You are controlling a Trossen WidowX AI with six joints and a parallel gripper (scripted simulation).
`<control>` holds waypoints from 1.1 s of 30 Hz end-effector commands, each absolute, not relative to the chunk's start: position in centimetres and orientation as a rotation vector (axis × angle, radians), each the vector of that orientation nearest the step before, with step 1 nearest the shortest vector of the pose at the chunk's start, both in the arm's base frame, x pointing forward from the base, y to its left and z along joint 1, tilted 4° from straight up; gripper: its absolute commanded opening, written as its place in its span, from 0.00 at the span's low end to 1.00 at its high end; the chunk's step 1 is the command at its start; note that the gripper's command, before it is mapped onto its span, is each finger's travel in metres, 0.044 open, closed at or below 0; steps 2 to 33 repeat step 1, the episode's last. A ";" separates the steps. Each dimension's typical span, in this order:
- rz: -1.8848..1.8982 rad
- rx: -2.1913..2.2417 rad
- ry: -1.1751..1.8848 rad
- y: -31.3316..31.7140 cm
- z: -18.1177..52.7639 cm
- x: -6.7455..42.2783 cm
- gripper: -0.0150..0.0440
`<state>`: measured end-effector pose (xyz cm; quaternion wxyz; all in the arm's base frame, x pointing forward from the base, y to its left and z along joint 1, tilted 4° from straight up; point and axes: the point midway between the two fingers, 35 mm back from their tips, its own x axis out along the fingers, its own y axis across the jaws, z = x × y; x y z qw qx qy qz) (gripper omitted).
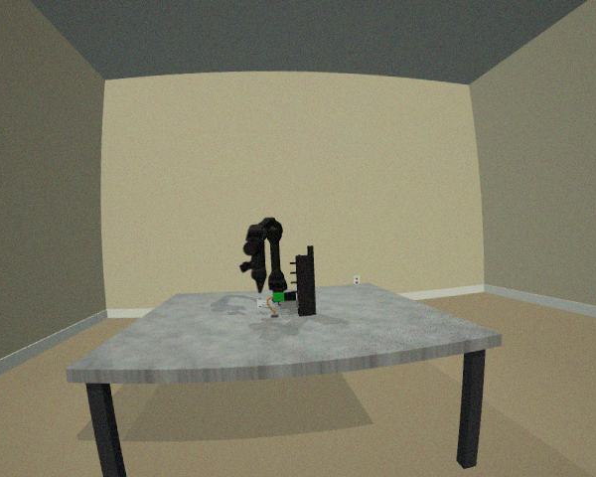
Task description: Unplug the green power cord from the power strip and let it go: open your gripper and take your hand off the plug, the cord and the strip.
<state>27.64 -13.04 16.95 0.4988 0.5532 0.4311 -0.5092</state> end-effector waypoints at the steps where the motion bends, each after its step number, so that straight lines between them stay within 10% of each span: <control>1: -1.227 1.338 1.054 -13.0 16.8 27.7 1.00; 33: -1.227 1.338 1.054 -13.0 16.8 27.7 1.00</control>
